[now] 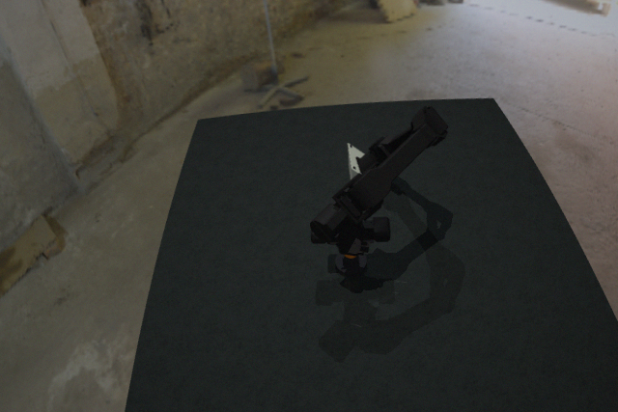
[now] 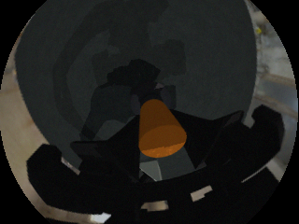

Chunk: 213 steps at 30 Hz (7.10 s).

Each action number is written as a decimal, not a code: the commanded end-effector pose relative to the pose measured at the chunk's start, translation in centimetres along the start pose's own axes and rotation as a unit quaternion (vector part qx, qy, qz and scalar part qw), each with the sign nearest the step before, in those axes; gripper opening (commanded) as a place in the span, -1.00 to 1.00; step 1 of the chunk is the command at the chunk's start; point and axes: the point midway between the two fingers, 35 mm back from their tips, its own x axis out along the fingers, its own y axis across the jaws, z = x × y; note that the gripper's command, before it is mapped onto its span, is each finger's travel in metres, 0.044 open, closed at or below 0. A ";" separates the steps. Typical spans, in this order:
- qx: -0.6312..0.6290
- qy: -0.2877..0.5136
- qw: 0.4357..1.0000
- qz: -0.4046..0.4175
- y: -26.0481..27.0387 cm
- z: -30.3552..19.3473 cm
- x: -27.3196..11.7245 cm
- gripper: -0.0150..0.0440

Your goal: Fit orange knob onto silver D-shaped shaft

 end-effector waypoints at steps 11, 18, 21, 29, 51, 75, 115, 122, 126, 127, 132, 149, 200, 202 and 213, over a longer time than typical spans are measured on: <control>-0.106 -0.001 0.994 -0.001 -0.2 0.2 -0.4 -0.49; -0.106 -0.001 0.994 -0.001 -0.2 0.1 -0.2 -0.49; -0.106 -0.001 0.994 -0.001 -0.1 0.0 -0.2 -0.49; -0.106 -0.001 0.994 -0.001 0.1 0.2 -0.5 -0.49; -0.134 -0.001 0.991 -0.001 -0.1 -0.1 -0.5 -0.49; -0.210 -0.001 0.978 -0.001 0.0 0.0 -0.1 -0.49; -0.311 -0.001 0.950 -0.001 -0.1 -0.1 -0.1 -0.49; -0.323 0.000 0.946 -0.002 0.0 0.1 -0.4 -0.49; -0.390 0.000 0.921 -0.002 0.0 0.3 -0.5 -0.49; -0.404 0.000 0.915 -0.002 0.0 0.3 -0.5 -0.49; -0.408 0.000 0.913 -0.002 -0.1 0.3 -0.3 -0.49; -0.408 0.000 0.913 -0.001 0.2 0.2 -0.5 -0.49; -0.502 0.000 0.865 -0.002 0.0 0.1 -0.4 -0.49; -0.502 0.000 0.865 -0.002 0.0 0.2 -0.4 -0.49; -0.502 0.000 0.865 -0.001 0.1 0.1 -0.1 -0.49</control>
